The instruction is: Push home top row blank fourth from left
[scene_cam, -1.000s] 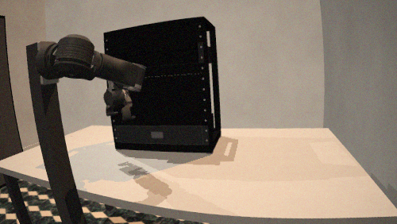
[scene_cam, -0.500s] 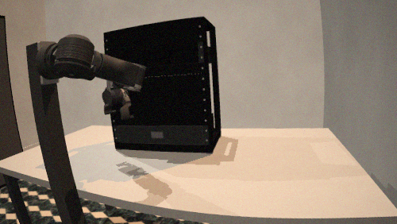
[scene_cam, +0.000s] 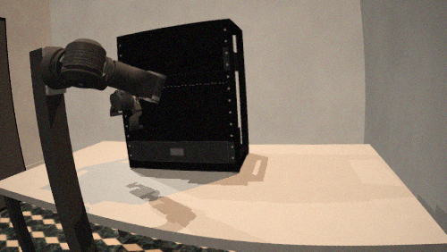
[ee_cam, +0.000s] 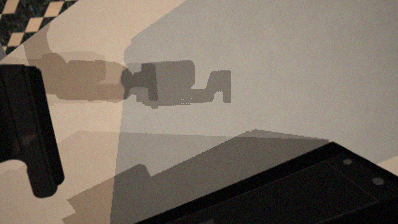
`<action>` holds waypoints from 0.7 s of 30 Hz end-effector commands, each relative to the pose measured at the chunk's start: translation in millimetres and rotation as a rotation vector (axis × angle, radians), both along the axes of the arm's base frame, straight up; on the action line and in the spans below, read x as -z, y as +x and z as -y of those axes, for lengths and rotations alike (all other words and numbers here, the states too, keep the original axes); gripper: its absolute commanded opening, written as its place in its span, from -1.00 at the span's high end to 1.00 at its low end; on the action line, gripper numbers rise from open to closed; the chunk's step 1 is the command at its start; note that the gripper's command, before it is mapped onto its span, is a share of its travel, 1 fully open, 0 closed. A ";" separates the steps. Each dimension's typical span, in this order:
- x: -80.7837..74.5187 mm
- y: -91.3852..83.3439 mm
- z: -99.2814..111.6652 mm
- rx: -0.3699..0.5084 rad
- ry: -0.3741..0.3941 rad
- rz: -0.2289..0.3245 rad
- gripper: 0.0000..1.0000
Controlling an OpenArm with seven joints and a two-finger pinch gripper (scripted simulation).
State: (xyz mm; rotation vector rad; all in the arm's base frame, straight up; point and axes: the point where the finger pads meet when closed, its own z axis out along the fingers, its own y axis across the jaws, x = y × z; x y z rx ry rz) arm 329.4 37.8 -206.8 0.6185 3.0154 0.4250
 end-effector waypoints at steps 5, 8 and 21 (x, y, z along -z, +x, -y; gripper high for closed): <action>-13.8 3.4 -10.2 0.009 0.087 0.043 -1.00; -28.0 6.0 -16.3 0.015 0.158 0.084 -1.00; -92.8 22.3 -15.4 0.103 0.438 0.282 -1.00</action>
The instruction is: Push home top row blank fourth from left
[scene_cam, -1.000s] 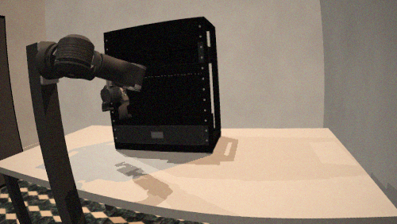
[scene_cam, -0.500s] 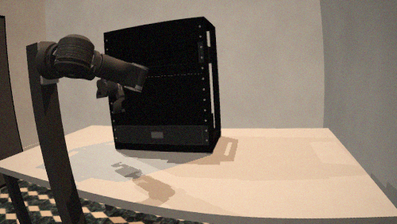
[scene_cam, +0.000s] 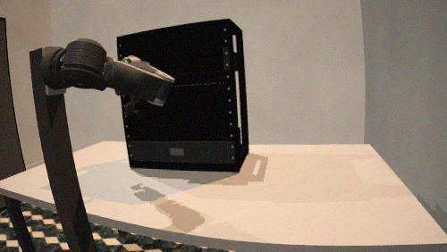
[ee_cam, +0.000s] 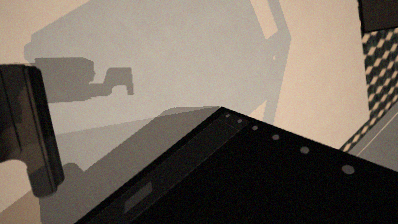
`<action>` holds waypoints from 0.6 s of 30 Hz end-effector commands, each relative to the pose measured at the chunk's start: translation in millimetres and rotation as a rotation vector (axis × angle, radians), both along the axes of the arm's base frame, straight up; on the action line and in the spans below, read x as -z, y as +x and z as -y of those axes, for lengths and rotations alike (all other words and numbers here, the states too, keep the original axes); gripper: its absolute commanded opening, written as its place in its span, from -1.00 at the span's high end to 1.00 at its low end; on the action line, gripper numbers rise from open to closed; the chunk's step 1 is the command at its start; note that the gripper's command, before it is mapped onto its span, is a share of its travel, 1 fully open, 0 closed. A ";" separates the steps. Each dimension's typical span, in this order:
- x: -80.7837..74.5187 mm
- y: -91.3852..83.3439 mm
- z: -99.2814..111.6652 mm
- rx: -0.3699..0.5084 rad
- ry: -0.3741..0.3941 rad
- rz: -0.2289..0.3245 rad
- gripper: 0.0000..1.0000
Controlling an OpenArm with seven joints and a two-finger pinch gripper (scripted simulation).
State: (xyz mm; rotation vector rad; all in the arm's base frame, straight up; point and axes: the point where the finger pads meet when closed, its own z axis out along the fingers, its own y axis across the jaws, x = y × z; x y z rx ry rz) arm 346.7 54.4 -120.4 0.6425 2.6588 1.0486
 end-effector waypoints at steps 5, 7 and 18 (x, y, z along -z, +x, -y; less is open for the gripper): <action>-37.5 14.2 18.2 0.106 0.151 0.117 -1.00; -49.2 17.6 27.9 0.147 0.197 0.157 -1.00; -91.9 26.9 87.8 0.364 0.364 0.333 -1.00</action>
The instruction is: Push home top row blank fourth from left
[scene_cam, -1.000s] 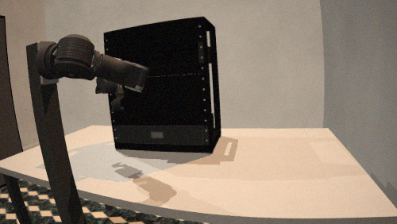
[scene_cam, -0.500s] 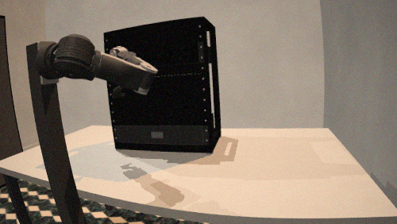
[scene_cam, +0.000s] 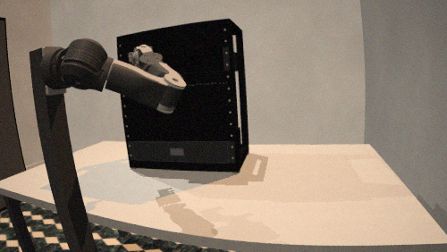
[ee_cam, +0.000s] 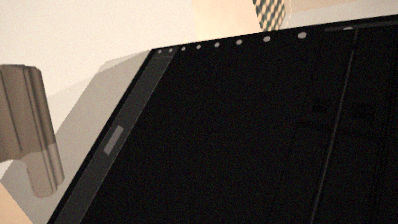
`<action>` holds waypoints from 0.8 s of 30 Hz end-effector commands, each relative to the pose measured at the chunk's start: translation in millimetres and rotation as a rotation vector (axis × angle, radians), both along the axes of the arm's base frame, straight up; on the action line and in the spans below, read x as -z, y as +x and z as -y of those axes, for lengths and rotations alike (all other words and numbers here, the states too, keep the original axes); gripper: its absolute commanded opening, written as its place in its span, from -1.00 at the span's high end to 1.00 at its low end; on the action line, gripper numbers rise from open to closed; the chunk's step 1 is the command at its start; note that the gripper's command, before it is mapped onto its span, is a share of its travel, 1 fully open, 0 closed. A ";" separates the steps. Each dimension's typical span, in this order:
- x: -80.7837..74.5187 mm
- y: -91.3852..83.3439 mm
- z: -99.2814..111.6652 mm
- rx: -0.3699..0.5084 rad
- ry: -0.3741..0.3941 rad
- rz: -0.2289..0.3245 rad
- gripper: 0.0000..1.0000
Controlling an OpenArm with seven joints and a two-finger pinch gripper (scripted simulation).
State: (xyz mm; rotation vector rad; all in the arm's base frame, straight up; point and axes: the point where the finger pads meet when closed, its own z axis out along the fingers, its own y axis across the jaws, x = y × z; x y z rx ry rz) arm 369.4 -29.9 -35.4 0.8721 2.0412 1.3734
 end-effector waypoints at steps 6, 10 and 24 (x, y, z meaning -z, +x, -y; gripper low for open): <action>-24.8 2.5 49.7 0.188 0.104 0.113 -1.00; -32.4 -1.9 78.9 0.290 0.139 0.163 -1.00; -44.7 -21.5 143.6 0.526 0.189 0.267 -1.00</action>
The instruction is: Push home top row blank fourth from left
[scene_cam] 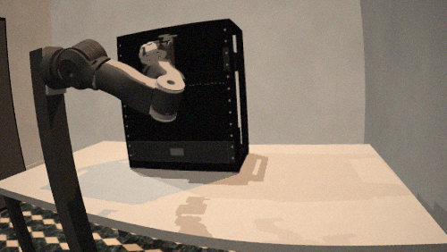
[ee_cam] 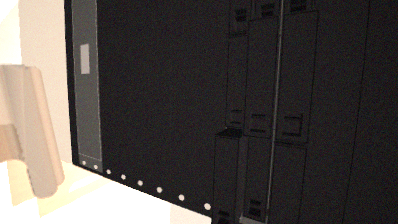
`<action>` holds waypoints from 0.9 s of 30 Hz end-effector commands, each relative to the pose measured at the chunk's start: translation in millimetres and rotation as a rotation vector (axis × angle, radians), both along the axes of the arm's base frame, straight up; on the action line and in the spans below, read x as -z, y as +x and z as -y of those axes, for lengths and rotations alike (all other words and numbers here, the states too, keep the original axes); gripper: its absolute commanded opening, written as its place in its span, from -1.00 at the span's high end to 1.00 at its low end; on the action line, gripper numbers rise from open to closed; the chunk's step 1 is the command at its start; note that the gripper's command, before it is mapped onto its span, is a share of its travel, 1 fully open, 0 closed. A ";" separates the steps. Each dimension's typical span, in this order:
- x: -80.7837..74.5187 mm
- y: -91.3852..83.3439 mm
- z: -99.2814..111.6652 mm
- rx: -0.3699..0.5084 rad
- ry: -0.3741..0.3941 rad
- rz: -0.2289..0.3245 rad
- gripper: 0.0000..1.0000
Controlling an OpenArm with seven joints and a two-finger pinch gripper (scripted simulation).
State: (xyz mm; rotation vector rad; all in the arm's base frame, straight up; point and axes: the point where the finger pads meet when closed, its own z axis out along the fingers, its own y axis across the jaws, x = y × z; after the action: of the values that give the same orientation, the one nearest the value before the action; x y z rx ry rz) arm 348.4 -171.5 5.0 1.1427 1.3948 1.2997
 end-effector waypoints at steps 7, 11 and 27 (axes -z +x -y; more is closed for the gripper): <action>-5.6 -6.8 16.5 0.068 0.015 0.037 -1.00; -5.9 -9.9 23.3 0.094 0.018 0.044 -1.00; -5.9 -11.9 27.6 0.112 0.021 0.048 -1.00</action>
State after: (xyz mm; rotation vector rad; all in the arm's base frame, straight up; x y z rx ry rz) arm 337.0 -198.3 9.0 1.1815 1.2777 1.2536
